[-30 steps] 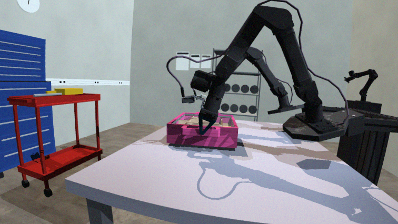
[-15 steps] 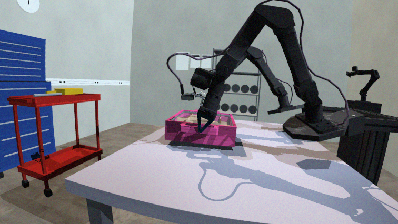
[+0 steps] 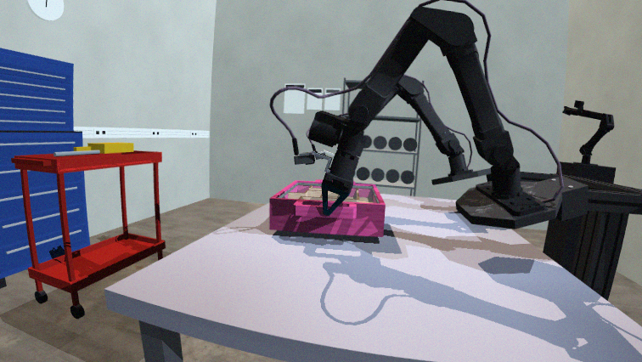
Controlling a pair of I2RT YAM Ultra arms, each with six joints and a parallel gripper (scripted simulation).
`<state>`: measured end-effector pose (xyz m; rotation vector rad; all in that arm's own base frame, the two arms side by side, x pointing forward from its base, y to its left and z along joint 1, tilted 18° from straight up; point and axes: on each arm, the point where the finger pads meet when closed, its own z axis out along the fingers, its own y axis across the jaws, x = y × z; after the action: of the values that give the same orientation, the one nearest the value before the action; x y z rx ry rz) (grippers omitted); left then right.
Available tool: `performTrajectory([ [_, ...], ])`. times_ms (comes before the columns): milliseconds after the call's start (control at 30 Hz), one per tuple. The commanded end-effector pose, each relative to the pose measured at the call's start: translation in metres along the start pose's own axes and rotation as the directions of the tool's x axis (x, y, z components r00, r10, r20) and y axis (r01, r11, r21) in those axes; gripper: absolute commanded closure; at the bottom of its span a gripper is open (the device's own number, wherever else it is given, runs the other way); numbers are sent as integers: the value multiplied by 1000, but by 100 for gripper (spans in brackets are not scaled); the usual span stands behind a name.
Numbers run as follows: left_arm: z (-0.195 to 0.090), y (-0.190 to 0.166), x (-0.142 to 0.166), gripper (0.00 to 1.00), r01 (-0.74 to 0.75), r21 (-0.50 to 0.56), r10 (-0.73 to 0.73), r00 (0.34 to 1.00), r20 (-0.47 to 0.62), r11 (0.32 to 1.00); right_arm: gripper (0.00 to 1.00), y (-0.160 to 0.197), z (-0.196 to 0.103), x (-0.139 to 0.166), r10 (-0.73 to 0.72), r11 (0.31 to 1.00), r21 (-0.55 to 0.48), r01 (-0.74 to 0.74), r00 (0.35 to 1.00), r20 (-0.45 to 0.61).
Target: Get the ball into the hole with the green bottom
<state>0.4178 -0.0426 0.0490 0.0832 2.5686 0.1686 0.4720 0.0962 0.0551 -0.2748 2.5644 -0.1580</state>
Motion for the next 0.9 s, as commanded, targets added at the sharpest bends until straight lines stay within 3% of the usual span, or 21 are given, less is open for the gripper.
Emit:
performTrajectory([
  [0, -33, -8, -61, 100, 4, 3, -5, 985, 175, 1000, 100, -3, -28, -63, 36, 999, -22, -33, 983, 179],
  [67, -33, -8, -61, 100, 4, 3, -5, 985, 175, 1000, 100, -3, -28, -63, 36, 999, -22, -33, 983, 179],
  [100, -28, -4, -41, 100, -2, -46, 5, 997, 72, 999, 100, 2, -15, -53, 29, 998, -62, -21, 992, 121],
  [133, -14, -13, -42, 100, -16, 7, 16, 997, 70, 1000, 100, 1, -23, -53, 29, 999, -21, -26, 993, 116],
  [200, -31, -10, -63, 100, -6, -4, 7, 988, 156, 1000, 100, 3, -31, -67, 32, 999, -37, -26, 985, 170],
  [333, -32, -8, -67, 100, 5, 25, -9, 987, 163, 1000, 100, -1, -36, -70, 34, 999, -12, -32, 984, 176],
  [400, -30, -3, -78, 100, 16, 49, -27, 973, 229, 999, 100, -4, -42, -78, 36, 999, 18, -41, 973, 226],
  [433, -18, -3, -53, 100, 9, 50, -18, 983, 185, 999, 100, -3, -41, -78, 29, 999, 24, -35, 972, 232],
  [467, -17, -3, -56, 100, 10, 64, -23, 980, 196, 998, 100, -4, -44, -75, 33, 998, 36, -42, 973, 228],
  [533, -13, -3, -53, 100, 11, 79, -27, 977, 211, 997, 100, 0, -30, -40, 6, 998, 57, -16, 986, 169],
  [633, -14, -3, -48, 100, 11, 57, -21, 984, 179, 998, 100, 3, -32, -43, 11, 999, 31, -16, 986, 164],
  [667, -10, -12, -47, 100, -2, 83, -16, 977, 211, 997, 100, 1, -37, -50, 4, 999, 50, -15, 978, 207],
  [700, -17, -5, -49, 100, 15, 25, -21, 975, 220, 1000, 100, 6, -35, -51, 8, 1000, -2, -7, 975, 223],
  [867, -31, -5, -62, 100, 15, -8, -13, 973, 228, 1000, 100, -3, -45, -75, 34, 999, -30, -27, 962, 270],
])
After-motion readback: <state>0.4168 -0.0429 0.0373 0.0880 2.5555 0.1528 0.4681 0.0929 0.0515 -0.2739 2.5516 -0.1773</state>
